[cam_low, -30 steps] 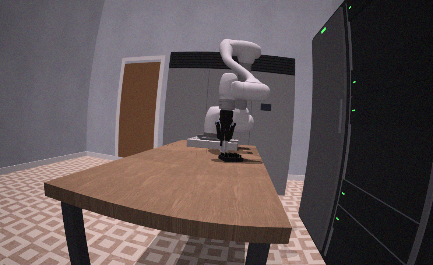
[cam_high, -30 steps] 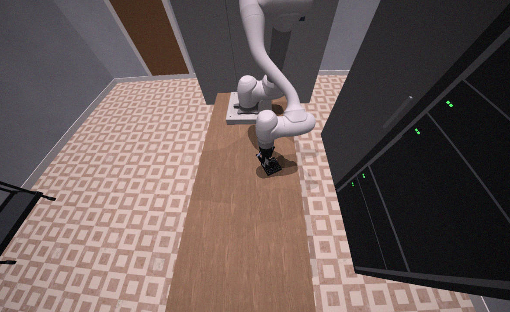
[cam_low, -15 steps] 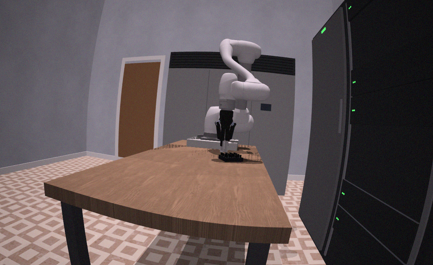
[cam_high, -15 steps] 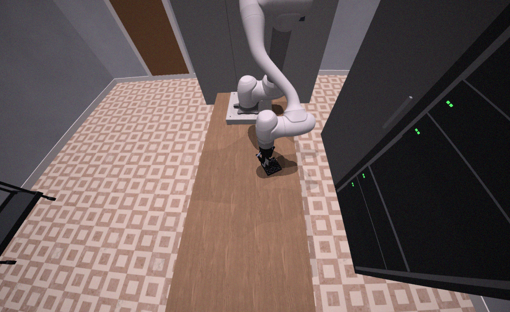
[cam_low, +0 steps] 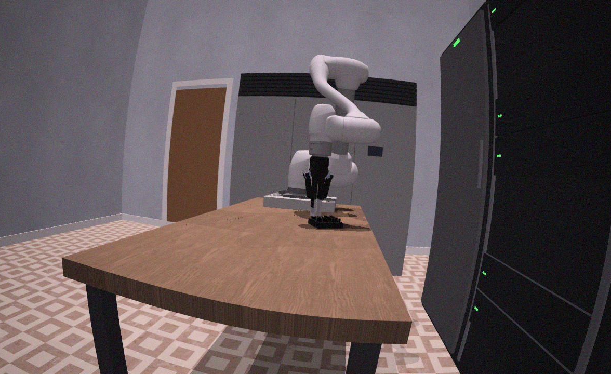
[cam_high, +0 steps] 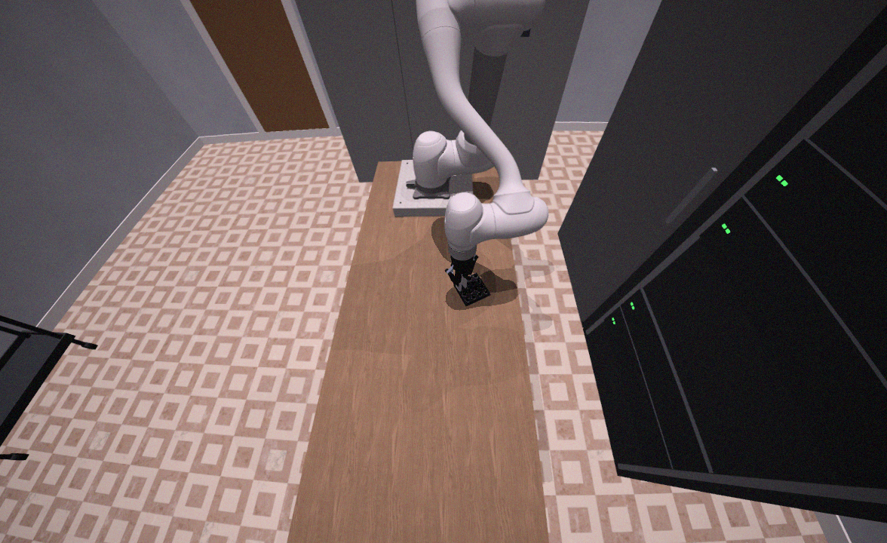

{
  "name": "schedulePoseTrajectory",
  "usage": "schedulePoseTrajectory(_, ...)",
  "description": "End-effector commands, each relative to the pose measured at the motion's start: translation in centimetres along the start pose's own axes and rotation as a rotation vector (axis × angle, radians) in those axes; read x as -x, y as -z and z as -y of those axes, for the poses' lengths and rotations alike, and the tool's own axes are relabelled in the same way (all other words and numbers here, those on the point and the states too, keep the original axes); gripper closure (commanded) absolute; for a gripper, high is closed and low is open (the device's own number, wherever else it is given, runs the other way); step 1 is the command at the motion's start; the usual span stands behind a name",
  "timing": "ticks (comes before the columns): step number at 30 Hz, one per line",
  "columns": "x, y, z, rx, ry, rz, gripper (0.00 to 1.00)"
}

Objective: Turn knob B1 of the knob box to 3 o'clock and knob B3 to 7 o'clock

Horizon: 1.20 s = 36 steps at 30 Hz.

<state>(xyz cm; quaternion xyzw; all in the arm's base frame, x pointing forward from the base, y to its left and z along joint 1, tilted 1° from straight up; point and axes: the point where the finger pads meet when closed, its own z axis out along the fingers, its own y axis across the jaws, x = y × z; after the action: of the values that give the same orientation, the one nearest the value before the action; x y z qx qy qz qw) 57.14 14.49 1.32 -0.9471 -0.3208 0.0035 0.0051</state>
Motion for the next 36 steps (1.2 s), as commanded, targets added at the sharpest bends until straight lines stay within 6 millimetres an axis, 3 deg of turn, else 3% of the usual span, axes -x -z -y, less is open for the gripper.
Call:
schedulePoseTrajectory(1, 0.00, -0.19, 0.00, 0.000, 0.000, 0.000, 0.88)
schedulePoseTrajectory(36, 0.00, -0.96, 0.00, 0.000, 0.000, 0.000, 0.88)
